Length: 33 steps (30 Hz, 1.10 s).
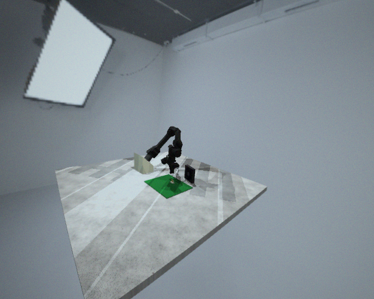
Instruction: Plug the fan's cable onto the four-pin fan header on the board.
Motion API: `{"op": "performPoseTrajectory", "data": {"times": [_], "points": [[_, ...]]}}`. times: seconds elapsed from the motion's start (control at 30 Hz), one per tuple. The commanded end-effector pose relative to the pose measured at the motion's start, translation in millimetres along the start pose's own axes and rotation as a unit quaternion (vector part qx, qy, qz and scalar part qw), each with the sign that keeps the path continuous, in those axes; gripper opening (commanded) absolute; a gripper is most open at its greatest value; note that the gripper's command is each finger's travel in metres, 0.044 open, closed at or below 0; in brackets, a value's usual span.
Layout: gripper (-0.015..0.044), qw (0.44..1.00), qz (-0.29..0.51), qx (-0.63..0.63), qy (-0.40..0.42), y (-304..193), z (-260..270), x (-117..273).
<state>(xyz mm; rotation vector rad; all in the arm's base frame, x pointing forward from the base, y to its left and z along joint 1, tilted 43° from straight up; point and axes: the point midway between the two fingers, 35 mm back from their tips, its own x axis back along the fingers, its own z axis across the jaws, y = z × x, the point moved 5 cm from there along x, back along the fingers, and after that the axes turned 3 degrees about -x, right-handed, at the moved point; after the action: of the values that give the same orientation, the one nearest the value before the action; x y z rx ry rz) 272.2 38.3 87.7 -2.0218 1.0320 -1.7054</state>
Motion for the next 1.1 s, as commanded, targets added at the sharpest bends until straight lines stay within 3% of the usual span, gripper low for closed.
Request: {"op": "performPoseTrajectory", "data": {"times": [0.0,0.53,1.07], "points": [[0.0,0.998,-0.002,0.058,0.001,0,6,1],[0.0,0.945,-0.002,0.328,0.002,2,28,2],[0.0,0.819,-0.003,0.574,0.001,5,50,2]]}}
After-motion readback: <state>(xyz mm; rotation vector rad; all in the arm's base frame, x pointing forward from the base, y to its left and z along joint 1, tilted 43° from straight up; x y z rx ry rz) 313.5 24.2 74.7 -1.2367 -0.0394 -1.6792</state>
